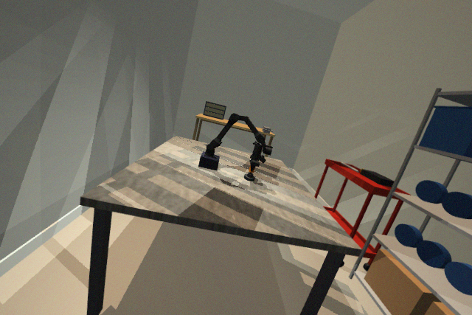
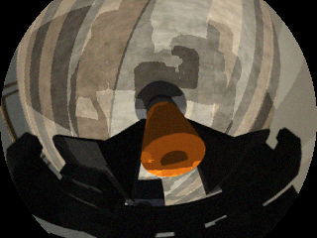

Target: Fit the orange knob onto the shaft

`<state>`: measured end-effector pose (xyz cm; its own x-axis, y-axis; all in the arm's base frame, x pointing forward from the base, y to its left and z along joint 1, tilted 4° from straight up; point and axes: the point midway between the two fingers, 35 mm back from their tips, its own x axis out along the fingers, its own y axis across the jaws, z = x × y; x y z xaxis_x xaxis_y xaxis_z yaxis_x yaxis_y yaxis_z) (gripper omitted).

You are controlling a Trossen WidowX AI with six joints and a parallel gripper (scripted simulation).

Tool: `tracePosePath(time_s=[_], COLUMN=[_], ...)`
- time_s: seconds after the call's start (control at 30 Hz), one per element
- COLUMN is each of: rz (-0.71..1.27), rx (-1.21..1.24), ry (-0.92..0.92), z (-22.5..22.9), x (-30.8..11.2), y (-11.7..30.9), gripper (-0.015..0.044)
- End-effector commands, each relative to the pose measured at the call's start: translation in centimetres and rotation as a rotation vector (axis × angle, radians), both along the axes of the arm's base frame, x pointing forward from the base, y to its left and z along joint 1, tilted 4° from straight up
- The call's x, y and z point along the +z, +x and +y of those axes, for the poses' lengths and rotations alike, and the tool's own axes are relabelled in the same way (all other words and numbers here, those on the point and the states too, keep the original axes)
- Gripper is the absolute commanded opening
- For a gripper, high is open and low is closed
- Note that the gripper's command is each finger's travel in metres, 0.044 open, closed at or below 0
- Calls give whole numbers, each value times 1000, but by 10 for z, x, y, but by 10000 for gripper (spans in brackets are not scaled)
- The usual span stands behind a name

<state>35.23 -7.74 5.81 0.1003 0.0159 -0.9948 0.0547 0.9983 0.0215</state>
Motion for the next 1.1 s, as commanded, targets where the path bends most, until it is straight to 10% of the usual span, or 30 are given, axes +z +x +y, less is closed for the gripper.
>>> tracePosePath(time_s=[0.0, 1.07], rz=[-4, -8], rx=[-3, 205], ry=[3, -18], z=[0, -1], x=[0, 5], y=[0, 1], gripper=[0, 0])
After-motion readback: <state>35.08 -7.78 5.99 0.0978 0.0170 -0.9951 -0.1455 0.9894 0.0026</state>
